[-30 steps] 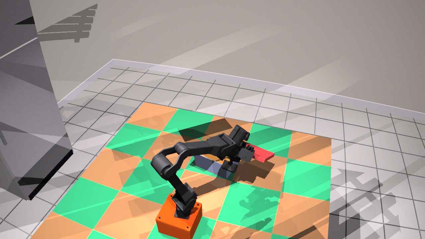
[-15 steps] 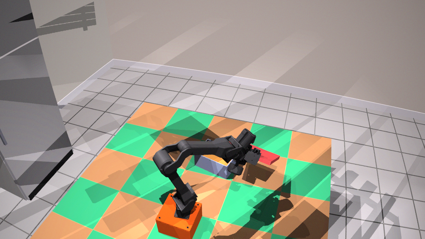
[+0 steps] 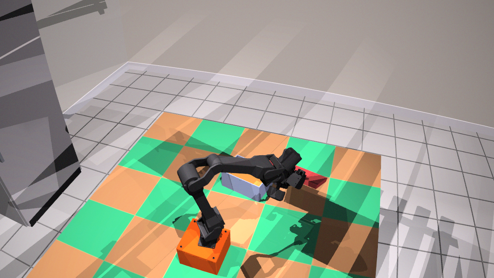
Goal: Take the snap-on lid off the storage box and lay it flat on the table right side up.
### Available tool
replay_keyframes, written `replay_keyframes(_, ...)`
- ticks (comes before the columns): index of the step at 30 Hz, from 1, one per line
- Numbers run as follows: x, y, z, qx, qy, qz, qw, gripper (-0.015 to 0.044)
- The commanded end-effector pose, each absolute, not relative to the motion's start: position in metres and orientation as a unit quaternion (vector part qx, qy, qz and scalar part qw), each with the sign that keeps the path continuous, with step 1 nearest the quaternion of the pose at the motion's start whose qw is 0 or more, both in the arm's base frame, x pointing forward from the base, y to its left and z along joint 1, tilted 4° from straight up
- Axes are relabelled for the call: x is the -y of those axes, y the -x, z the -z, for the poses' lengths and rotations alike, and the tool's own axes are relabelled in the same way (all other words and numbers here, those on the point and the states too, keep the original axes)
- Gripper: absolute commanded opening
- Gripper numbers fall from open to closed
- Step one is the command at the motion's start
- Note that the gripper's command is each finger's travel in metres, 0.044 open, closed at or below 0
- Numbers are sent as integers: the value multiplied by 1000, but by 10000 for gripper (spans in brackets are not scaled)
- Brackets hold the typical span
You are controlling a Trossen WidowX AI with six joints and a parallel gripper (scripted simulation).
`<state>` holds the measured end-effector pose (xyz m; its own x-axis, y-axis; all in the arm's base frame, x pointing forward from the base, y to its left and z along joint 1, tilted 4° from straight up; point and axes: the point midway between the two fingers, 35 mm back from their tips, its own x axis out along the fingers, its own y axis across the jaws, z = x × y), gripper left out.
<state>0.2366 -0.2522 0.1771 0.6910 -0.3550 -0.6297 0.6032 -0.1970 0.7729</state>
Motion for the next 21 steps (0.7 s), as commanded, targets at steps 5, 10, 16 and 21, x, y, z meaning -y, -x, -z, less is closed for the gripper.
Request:
replay_keyframes(5, 267, -231, -183, -90, -671, 378, 632, 0)
replay_keyframes(10, 276, -226, -184, -90, -670, 378, 632, 0)
replay_keyframes(16, 286, -221, -185, -90, -670, 378, 632, 0)
replay_keyframes(21, 295, -216, -186, -90, -670, 379, 633, 0)
